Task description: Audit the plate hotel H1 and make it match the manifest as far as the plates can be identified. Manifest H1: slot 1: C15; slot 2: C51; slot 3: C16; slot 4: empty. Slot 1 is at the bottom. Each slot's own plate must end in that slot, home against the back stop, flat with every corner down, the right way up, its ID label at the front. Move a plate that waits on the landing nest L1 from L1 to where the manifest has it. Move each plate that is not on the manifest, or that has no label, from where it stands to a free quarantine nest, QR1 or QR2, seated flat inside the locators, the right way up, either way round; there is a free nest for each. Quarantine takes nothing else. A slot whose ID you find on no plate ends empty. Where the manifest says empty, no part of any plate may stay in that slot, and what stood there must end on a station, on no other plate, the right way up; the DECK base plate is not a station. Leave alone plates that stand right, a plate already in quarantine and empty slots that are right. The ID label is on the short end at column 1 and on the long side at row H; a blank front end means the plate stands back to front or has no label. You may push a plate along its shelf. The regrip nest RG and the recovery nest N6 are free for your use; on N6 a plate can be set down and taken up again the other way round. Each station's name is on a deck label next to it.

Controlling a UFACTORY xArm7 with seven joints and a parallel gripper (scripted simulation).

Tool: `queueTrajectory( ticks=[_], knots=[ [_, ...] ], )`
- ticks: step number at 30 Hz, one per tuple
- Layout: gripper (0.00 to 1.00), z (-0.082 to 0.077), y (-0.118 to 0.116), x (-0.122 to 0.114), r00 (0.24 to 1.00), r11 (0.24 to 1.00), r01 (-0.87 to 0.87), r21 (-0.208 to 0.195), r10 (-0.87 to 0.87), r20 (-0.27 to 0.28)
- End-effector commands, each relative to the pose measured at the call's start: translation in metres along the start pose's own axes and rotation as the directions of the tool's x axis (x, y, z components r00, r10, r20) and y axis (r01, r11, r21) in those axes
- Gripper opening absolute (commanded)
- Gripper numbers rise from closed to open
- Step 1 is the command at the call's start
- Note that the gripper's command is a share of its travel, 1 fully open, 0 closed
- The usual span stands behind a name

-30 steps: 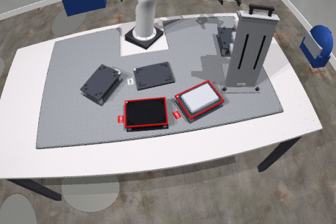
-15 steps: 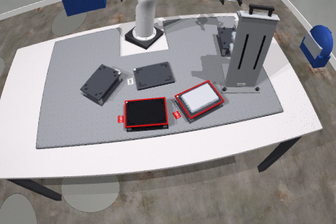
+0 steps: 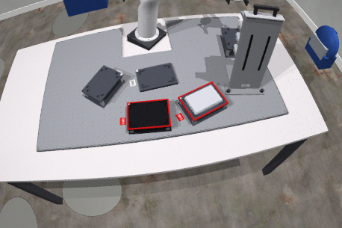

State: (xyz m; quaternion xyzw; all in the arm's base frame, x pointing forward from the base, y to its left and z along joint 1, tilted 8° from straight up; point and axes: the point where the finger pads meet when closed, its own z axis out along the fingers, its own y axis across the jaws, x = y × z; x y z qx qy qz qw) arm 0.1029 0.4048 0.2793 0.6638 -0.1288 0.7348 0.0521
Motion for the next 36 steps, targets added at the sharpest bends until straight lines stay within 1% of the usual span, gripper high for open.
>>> queueTrajectory(
  ticks=[1, 4, 19, 21, 36],
  knots=[
    [1.0, 0.008, -0.001, 0.008, 1.0, 1.0, -0.003, 0.001, 0.003, 0.002],
    [1.0, 0.011, -0.001, 0.009, 1.0, 1.0, -0.003, 0.001, 0.003, 0.002],
    [1.0, 0.042, -0.001, 0.034, 1.0, 1.0, -0.003, 0.001, 0.003, 0.002],
    [1.0, 0.042, -0.001, 0.034, 1.0, 1.0, -0.003, 0.001, 0.003, 0.002],
    [1.0, 0.074, -0.002, 0.058, 1.0, 1.0, -0.003, 0.001, 0.003, 0.002]
  ],
)
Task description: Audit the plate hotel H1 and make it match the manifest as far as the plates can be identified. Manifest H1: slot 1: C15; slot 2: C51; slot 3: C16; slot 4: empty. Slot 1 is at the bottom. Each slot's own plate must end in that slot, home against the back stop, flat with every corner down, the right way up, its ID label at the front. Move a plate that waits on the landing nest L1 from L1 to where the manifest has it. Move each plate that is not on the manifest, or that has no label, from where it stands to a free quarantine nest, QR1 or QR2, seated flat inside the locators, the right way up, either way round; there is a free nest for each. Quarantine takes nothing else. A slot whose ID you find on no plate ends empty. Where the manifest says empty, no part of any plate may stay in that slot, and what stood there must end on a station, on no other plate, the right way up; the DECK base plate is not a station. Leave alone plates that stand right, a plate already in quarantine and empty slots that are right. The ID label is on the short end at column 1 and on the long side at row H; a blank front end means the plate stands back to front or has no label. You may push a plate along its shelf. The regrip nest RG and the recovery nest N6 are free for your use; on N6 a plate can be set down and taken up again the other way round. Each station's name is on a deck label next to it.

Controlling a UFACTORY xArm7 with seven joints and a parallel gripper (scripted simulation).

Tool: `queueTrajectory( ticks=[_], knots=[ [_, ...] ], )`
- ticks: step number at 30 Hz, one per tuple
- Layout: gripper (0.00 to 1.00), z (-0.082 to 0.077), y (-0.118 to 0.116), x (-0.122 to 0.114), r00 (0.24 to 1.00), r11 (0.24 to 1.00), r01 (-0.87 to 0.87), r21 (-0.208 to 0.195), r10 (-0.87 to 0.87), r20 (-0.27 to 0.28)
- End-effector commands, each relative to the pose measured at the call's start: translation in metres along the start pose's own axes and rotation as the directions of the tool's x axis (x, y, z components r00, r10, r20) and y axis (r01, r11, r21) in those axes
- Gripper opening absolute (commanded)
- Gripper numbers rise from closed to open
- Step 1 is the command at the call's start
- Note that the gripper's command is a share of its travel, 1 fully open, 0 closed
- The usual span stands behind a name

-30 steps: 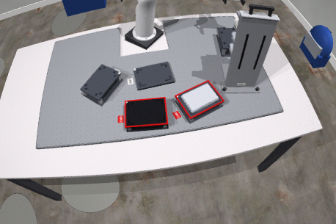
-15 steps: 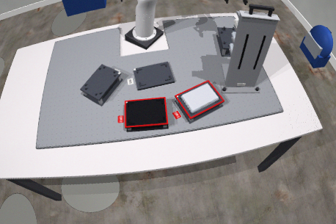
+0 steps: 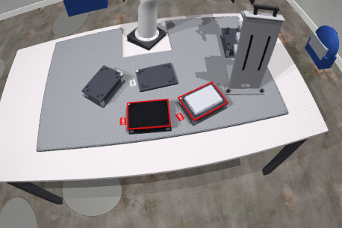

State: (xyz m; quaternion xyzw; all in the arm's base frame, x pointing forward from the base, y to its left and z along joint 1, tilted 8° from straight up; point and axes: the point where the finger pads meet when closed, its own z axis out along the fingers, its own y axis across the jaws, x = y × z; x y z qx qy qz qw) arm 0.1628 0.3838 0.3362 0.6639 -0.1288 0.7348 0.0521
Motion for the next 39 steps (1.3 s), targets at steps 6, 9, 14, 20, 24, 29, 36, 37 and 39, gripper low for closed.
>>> queueTrajectory(
  ticks=[6, 9, 14, 20, 24, 29, 36, 37, 39],
  knots=[
    [1.0, 0.015, -0.001, 0.013, 1.0, 1.0, -0.003, 0.001, 0.003, 0.002],
    [1.0, 0.021, -0.001, 0.018, 1.0, 1.0, -0.003, 0.001, 0.003, 0.002],
    [1.0, 0.032, -0.001, 0.026, 1.0, 1.0, -0.003, 0.001, 0.003, 0.001],
    [1.0, 0.04, -0.001, 0.032, 1.0, 1.0, -0.003, 0.001, 0.003, 0.001],
    [1.0, 0.049, -0.002, 0.039, 1.0, 1.0, -0.003, 0.001, 0.003, 0.001],
    [1.0, 0.06, -0.002, 0.047, 1.0, 1.0, -0.003, 0.001, 0.003, 0.001],
    [1.0, 0.07, -0.002, 0.055, 1.0, 1.0, -0.004, 0.001, 0.004, 0.001],
    [1.0, 0.072, -0.002, 0.056, 1.0, 1.0, -0.004, 0.001, 0.004, 0.001],
    [1.0, 0.077, -0.002, 0.06, 1.0, 1.0, -0.004, 0.001, 0.004, 0.001]
  ],
)
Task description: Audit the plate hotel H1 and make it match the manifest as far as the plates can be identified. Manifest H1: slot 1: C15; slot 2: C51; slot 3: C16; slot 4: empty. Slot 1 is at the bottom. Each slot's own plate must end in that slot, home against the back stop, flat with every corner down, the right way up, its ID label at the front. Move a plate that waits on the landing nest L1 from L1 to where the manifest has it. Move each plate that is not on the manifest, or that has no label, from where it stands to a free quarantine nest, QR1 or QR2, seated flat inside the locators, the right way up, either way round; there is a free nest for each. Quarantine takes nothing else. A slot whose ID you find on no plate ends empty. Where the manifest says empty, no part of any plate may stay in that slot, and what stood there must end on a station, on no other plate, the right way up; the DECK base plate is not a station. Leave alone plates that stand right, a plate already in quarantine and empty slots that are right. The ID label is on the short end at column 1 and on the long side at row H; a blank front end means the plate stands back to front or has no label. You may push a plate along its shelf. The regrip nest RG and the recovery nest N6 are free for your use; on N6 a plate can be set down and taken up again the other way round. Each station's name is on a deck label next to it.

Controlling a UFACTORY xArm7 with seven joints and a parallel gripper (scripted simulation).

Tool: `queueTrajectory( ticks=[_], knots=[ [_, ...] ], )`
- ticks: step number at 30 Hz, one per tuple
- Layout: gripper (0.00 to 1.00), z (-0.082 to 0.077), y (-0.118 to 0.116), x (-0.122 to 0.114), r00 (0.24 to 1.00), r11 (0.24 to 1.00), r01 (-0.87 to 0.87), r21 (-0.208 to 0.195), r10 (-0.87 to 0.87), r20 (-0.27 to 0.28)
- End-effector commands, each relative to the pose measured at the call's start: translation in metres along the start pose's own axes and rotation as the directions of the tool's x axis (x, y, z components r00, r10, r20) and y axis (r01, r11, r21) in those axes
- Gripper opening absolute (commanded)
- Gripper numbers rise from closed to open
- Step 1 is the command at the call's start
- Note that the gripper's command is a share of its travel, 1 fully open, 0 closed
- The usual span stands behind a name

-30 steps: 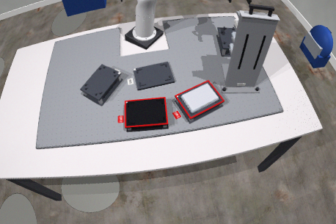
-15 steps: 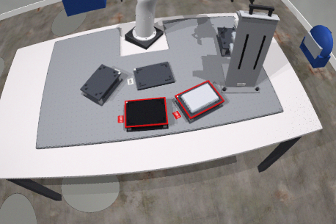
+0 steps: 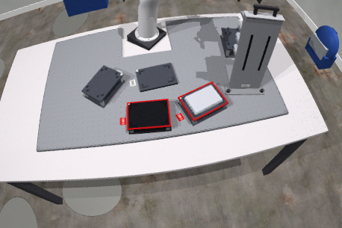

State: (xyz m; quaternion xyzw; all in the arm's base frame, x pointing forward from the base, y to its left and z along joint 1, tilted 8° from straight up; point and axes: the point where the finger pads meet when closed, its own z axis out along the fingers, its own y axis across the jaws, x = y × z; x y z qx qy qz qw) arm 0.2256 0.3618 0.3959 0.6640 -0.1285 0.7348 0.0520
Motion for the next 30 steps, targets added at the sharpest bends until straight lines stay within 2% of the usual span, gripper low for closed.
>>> queueTrajectory(
  ticks=[1, 5, 30],
  knots=[
    [1.0, 0.0076, -0.0007, 0.0071, 1.0, 1.0, -0.004, 0.0, 0.004, 0.001],
    [1.0, 0.0156, -0.0008, 0.0132, 1.0, 1.0, -0.004, 0.0, 0.004, 0.001],
    [1.0, 0.0156, -0.0008, 0.0132, 1.0, 1.0, -0.004, 0.0, 0.004, 0.001]
  ],
)
